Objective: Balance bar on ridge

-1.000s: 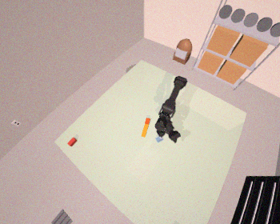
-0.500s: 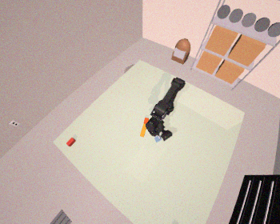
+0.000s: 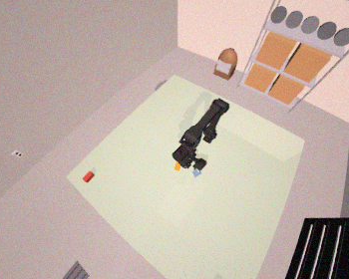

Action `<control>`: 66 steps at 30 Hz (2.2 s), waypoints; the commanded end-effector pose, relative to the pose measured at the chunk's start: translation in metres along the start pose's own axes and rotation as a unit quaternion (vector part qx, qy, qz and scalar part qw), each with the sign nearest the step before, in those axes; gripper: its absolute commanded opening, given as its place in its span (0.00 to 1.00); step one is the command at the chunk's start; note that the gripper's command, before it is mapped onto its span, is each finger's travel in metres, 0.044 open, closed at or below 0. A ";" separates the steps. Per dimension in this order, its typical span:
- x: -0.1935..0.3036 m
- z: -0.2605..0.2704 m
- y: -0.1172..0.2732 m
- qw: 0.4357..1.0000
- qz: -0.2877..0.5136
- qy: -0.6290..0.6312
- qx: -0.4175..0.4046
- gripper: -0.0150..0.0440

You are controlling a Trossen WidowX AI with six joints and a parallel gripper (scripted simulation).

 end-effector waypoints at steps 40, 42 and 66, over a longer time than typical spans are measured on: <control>0.009 -0.088 -0.060 0.964 0.116 0.206 0.121 0.79; 0.009 -0.088 -0.061 0.964 0.116 0.206 0.121 0.79; 0.014 -0.095 -0.085 0.964 0.116 0.206 0.121 0.79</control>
Point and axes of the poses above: the point midway between the two fingers, 35 mm back from their tips, its own y axis back along the fingers, its own z axis across the jaws, x = y × z, the point moved 8 cm from there along y, back along the fingers, and after that the axes turned 2 degrees about -y, right-handed, at the moved point
